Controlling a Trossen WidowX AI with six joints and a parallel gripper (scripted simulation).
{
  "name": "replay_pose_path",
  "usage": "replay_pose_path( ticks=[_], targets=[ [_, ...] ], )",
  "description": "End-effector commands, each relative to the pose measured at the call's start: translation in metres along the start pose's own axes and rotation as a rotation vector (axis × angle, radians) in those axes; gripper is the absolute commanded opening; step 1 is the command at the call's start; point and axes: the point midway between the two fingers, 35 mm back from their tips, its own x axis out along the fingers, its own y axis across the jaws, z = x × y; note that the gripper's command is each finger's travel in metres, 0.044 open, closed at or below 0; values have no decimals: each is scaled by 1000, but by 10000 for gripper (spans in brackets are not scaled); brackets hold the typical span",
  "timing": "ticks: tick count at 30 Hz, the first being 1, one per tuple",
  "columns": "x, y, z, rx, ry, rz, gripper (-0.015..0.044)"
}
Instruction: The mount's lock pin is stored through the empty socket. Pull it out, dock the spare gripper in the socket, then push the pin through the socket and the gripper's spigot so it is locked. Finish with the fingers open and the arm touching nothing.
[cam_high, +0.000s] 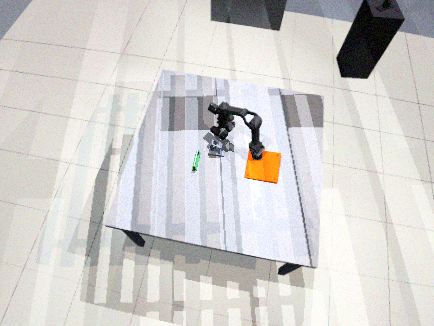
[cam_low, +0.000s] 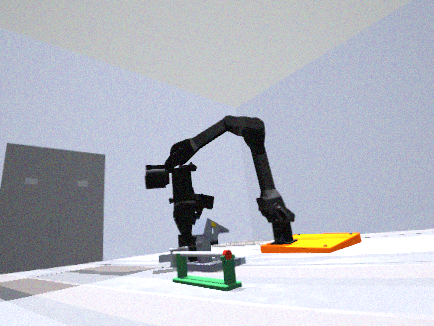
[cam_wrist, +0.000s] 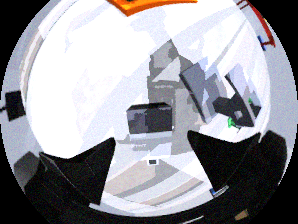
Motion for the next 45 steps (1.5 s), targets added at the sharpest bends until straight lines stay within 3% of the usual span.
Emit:
replay_pose_path(
  ticks=[1, 11, 23, 34, 45],
  targets=[
    [1, 0, 1, 0, -2, 0, 440],
    [-2, 0, 0, 0, -2, 0, 440],
    [-60, 0, 1, 4, -1, 8, 440],
    [-73, 0, -6, -7, 531, -1, 440],
    [-44, 1, -8, -8, 541, -2, 440]
  ],
)
